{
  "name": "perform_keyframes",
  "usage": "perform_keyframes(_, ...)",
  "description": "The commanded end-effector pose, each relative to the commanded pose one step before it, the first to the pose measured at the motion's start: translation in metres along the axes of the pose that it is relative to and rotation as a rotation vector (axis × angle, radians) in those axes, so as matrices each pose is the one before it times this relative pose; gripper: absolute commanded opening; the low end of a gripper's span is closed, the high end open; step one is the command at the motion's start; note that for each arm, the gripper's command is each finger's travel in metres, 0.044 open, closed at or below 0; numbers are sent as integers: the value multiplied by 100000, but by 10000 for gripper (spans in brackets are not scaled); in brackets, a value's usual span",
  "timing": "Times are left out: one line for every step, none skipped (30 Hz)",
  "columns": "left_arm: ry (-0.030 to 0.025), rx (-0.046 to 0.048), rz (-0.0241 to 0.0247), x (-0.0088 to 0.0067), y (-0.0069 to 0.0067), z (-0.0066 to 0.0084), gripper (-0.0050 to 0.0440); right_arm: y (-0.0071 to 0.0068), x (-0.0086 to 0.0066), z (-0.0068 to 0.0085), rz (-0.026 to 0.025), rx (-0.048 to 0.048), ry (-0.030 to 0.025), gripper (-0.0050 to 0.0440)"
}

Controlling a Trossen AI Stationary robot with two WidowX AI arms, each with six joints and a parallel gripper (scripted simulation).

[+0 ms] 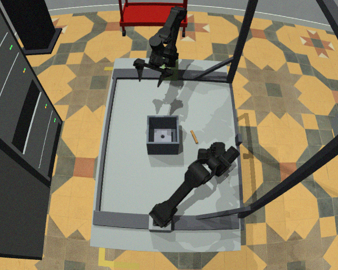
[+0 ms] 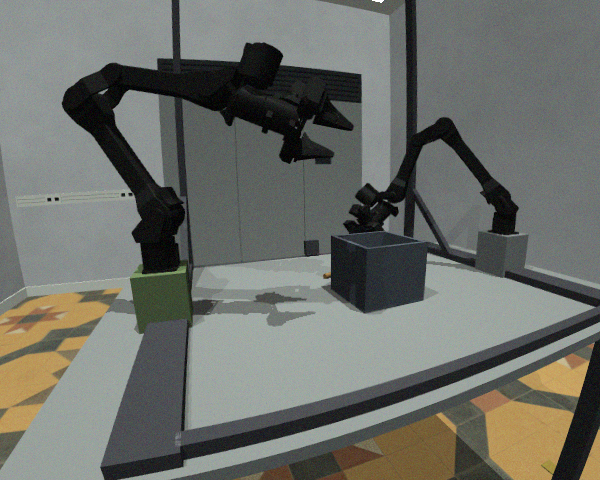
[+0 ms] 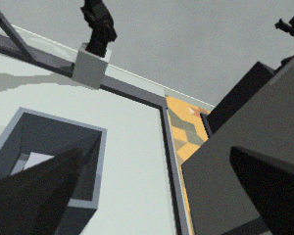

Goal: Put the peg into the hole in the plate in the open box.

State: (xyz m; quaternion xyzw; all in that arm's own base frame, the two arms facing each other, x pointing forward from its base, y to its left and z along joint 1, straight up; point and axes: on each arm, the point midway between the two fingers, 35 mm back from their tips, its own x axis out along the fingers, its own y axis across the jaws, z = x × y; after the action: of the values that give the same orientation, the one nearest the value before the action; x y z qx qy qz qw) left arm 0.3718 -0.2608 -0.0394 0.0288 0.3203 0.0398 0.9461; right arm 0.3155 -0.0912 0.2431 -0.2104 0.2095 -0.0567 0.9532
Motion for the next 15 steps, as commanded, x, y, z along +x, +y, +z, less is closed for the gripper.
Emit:
perform_keyframes(-9234, -6748, 5268, 2457, 871, 1515, 125, 1233, -998, 3123, -2077, 9111, -13723, 440)
perform_keyframes(-2102, -1765, 1977, 719, 439, 58, 125, 452, -196, 791, 301, 3443, -3693, 440)
perform_keyframes(-1977, -1611, 2261, 739, 601, 13, 125, 403, -189, 853, 120, 3555, -3797, 440)
perform_keyframes(-1967, -1701, 1744, 600, 397, 62, 125, 428, -177, 691, 446, 3447, -3323, 440)
perform_keyframes(-1734, -1514, 1570, 525, 364, 40, 125, 398, -161, 607, 509, 3142, -2952, 440)
perform_keyframes(-1565, -1054, 1315, 460, 297, 83, 125, 358, -61, 364, 339, 2674, -2077, 440)
perform_keyframes(-1170, -1033, 1159, 368, 279, -4, 125, 312, -107, 404, 528, 2263, -2017, 440)
perform_keyframes(-998, -872, 1101, 342, 271, -36, 125, 301, -110, 366, 578, 2008, -1835, 440)
perform_keyframes(-1126, -752, 844, 295, 153, 41, 125, 350, -12, 135, 758, 1812, -1175, 440)
perform_keyframes(-814, -711, 965, 290, 242, -49, 125, 264, -123, 333, 559, 1713, -1645, 440)
perform_keyframes(0, 0, 0, 0, 0, 0, 125, 0, 0, 0, 0, 0, 0, 440)
perform_keyframes(0, 0, 0, 0, 0, 0, 125, 0, 0, 0, 0, 0, 0, 440)
perform_keyframes(-751, -636, 828, 246, 203, -58, 125, 258, -77, 256, 569, 1578, -1348, 440)
perform_keyframes(-516, -733, 46, 12, 30, -21, 125, 220, -65, 404, 928, 1170, -1478, 440)
perform_keyframes(-662, -580, 778, 227, 199, -41, 125, 223, -85, 241, 508, 1426, -1237, 440)
